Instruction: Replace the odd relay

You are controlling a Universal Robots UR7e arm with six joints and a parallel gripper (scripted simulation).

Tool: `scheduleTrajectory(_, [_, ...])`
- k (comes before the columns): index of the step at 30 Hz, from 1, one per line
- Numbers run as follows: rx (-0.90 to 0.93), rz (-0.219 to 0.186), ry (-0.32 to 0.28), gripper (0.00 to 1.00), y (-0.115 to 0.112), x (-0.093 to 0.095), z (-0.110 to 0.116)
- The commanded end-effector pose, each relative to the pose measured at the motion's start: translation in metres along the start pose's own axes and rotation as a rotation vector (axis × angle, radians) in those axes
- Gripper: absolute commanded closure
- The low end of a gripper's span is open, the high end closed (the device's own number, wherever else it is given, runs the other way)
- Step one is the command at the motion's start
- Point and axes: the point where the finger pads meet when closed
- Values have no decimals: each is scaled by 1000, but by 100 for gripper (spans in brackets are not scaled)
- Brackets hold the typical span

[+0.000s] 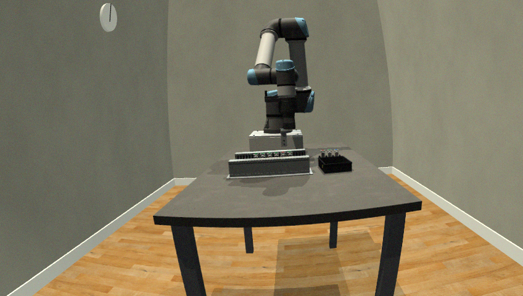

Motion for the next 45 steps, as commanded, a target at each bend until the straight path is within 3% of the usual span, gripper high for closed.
scheduleTrajectory(1, [0,-2,0,0,-1,0,0])
scheduleTrajectory(45, [0,-2,0,0,0,-13,-5])
Point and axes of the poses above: the point where the finger pads meet when closed, its own x axis out along the fingers, its own y axis across the jaws, z = x × y
